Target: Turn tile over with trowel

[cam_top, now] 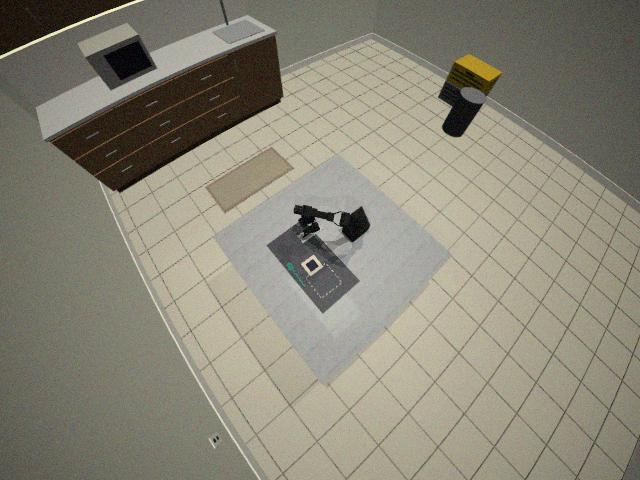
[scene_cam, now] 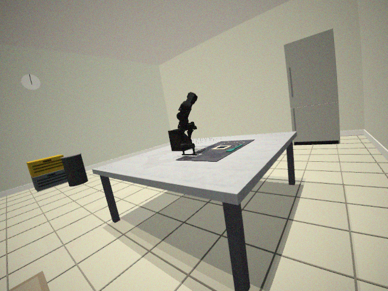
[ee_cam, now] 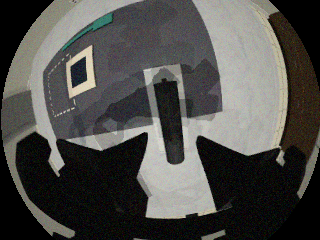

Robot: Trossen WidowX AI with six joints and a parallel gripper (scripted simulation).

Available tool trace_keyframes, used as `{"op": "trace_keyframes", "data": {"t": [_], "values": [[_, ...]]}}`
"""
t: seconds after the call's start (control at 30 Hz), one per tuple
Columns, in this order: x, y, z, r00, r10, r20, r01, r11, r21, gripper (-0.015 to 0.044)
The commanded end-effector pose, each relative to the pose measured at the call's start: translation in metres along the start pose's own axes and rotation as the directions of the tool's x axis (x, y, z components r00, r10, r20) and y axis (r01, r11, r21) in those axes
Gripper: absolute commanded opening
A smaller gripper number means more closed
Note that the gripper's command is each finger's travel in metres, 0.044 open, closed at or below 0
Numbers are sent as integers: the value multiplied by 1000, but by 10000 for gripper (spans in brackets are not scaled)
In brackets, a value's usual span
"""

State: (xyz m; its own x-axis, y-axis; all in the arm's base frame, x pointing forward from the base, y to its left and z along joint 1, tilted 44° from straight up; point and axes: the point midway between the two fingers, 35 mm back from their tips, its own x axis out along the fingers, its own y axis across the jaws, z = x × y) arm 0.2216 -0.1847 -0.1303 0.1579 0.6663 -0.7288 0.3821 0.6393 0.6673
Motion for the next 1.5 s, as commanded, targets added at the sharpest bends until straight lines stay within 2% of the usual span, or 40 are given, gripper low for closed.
{"op": "trace_keyframes", "data": {"t": [0.0,0.13,1.3,1.47], "values": [[0,0,0,1000,-1,-1,1,990,-141,270],[0,0,0,1000,-1,-1,1,974,-225,270],[45,0,1,1000,1,-1,-1,974,-226,270],[45,0,1,1000,1,-1,-1,974,-226,139]]}}
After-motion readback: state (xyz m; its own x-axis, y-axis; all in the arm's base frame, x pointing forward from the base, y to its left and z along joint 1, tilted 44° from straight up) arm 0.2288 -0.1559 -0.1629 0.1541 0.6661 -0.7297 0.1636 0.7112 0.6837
